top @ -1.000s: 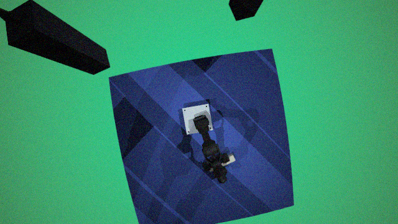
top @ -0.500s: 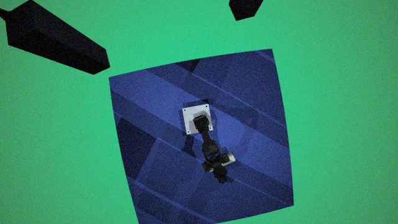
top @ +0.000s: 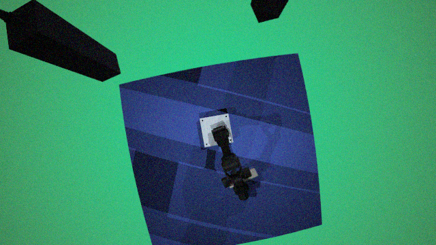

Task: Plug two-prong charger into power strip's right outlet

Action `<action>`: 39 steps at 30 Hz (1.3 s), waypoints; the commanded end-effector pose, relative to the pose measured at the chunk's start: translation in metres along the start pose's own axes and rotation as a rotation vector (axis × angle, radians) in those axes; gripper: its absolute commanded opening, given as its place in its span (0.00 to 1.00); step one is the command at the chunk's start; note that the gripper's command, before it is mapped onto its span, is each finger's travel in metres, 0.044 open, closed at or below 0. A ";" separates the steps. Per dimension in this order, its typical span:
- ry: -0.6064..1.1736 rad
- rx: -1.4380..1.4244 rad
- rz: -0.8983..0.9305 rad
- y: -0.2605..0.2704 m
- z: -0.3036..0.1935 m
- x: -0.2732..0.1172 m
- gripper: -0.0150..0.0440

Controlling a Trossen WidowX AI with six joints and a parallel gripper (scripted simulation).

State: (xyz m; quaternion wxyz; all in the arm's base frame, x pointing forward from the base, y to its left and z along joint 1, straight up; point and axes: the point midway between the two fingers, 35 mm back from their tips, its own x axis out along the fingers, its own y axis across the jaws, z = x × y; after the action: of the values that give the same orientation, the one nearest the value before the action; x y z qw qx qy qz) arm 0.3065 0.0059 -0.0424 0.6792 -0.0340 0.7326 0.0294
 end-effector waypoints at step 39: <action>-0.008 0.000 0.001 0.000 -0.003 0.000 1.00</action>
State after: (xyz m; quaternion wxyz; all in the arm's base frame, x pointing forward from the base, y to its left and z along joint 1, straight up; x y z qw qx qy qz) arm 0.3045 0.0056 -0.0422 0.6810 -0.0337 0.7309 0.0291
